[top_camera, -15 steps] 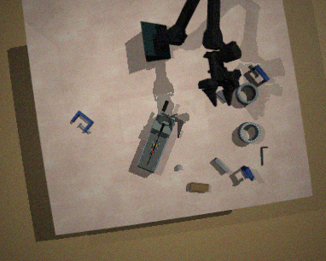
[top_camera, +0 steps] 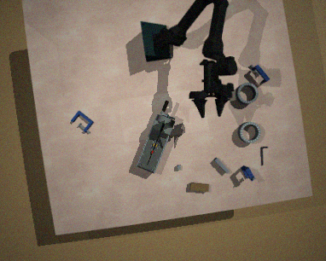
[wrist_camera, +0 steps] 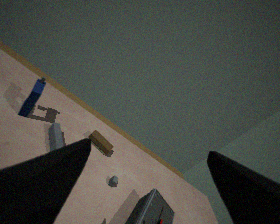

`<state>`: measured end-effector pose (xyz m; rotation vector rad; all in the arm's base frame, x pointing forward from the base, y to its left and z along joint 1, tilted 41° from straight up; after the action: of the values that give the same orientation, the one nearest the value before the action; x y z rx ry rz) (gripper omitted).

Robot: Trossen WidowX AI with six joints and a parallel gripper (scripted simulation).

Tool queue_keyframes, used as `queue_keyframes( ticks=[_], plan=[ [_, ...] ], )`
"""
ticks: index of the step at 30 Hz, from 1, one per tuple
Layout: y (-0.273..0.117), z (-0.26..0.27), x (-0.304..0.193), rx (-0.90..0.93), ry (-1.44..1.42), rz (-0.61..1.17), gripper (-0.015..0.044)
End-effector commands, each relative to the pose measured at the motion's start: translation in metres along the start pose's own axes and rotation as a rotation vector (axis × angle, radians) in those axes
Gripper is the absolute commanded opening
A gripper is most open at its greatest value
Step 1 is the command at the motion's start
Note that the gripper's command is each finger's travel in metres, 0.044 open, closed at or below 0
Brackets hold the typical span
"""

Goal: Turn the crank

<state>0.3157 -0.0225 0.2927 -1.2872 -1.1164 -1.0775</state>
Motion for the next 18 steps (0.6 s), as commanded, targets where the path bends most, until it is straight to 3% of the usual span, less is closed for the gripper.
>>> queue_keyframes(
  ticks=[1,18],
  plan=[
    [0.018,-0.010,-0.013,0.022,0.030,0.098,0.0440],
    [0.072,-0.063,-0.082,0.111,0.233,0.470,0.0440]
  ],
)
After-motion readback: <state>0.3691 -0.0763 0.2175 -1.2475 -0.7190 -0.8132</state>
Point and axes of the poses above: the point midway between the two fingers, 35 mm back from their tips, its own y axis out along the fingers, its own z axis across the jaws, x = y × z, the point moved 4 cm from there along -y, back along the fingers, and after that the axes turned 5 degrees about -y, right-handed, at the moved point
